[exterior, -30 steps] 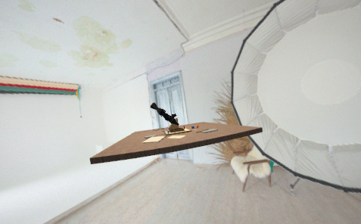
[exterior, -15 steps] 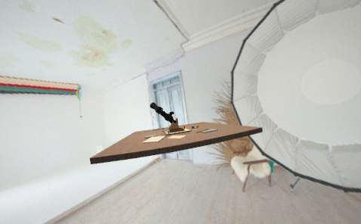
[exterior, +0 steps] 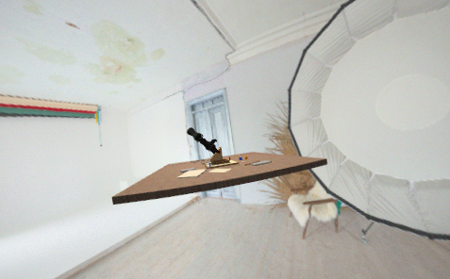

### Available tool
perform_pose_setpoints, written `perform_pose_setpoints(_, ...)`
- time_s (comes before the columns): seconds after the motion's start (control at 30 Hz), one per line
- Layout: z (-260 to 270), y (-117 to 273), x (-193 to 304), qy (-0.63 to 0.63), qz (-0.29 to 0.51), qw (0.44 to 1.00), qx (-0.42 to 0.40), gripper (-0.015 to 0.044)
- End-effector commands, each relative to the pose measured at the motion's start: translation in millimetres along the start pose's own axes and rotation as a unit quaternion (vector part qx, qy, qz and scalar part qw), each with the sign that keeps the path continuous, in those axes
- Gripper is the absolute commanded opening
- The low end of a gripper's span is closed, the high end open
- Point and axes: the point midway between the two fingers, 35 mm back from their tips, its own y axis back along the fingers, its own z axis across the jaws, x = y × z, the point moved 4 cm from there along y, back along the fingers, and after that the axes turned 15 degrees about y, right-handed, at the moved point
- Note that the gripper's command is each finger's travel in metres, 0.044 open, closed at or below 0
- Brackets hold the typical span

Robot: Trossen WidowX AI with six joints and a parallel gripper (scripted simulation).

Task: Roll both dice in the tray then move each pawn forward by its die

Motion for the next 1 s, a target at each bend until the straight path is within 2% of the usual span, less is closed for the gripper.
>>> perform_pose_setpoints(0.0, 0, 0, 0, 0.0, 0.0, 1.0, 0.0, 0.0131)
perform_pose_setpoints(0.13, -1, 2, -2, 0.0, 0.0, 1.0, 0.0, 0.0236)
perform_pose_setpoints(0.27, -8, 26, -29, 0.002, -0.004, 1.0, 0.001, 0.0341)
perform_pose_setpoints(0.4, -8, 25, -29, 0.001, 0.003, 1.0, -0.004, 0.044)
perform_pose_setpoints(0.47, -7, 12, -31, -0.01, 0.061, 0.997, -0.043, 0.044)
perform_pose_setpoints(0.57, -7, -13, -36, -0.018, 0.213, 0.972, -0.102, 0.044)
perform_pose_setpoints(0.63, -10, -24, -41, -0.01, 0.319, 0.941, -0.112, 0.044)
perform_pose_setpoints(0.7, -12, -30, -46, 0.0, 0.386, 0.916, -0.106, 0.044)
perform_pose_setpoints(0.83, -13, -30, -47, 0.002, 0.395, 0.913, -0.104, 0.044)
perform_pose_setpoints(0.87, -9, -33, -46, 0.003, 0.358, 0.926, -0.118, 0.044)
perform_pose_setpoints(0.9, -9, -33, -46, 0.003, 0.358, 0.926, -0.118, 0.044)
perform_pose_setpoints(0.97, -11, -38, -51, -0.018, 0.36, 0.926, -0.109, 0.0387)
